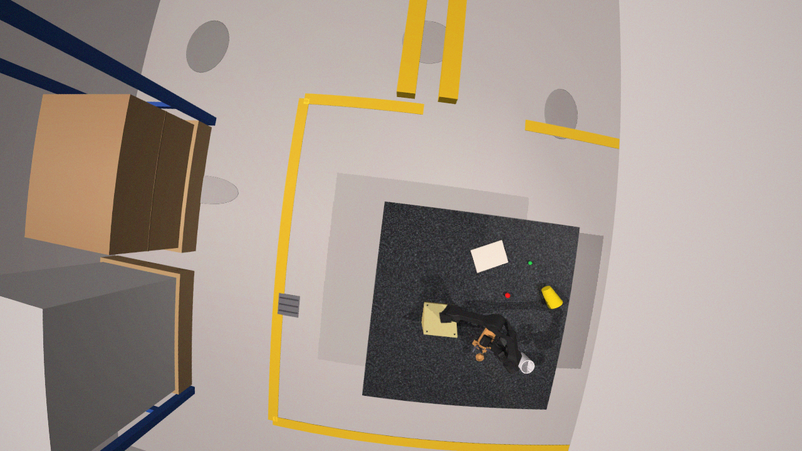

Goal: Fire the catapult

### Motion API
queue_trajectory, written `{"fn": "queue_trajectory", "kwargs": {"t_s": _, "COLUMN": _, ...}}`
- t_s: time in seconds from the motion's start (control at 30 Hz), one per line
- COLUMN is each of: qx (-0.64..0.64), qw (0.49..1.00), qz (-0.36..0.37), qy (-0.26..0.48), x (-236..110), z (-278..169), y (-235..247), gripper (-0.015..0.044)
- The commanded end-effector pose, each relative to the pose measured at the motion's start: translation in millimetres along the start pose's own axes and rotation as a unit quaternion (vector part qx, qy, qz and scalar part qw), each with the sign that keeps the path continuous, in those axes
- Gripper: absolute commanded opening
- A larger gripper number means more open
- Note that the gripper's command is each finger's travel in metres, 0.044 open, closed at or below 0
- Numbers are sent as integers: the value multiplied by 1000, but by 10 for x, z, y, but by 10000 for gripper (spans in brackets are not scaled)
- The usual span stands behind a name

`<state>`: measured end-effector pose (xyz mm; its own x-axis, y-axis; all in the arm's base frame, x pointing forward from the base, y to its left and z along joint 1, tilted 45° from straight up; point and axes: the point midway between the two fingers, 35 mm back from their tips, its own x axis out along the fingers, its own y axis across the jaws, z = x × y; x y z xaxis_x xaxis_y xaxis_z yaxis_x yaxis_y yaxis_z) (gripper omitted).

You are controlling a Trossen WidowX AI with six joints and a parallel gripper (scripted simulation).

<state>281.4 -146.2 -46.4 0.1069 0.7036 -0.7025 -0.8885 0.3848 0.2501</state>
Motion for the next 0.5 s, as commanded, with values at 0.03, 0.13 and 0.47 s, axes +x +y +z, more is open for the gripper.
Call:
{"fn": "queue_trajectory", "kwargs": {"t_s": 0.03, "qx": 3, "qw": 1000, "qz": -10, "qy": 4, "x": -37, "z": -27, "y": -59, "gripper": 0}}
{"fn": "queue_trajectory", "kwargs": {"t_s": 0.13, "qx": 3, "qw": 1000, "qz": -10, "qy": 4, "x": 13, "z": -28, "y": -63, "gripper": 0}}
{"fn": "queue_trajectory", "kwargs": {"t_s": 0.47, "qx": 3, "qw": 1000, "qz": -10, "qy": 4, "x": 179, "z": -29, "y": -71, "gripper": 0}}
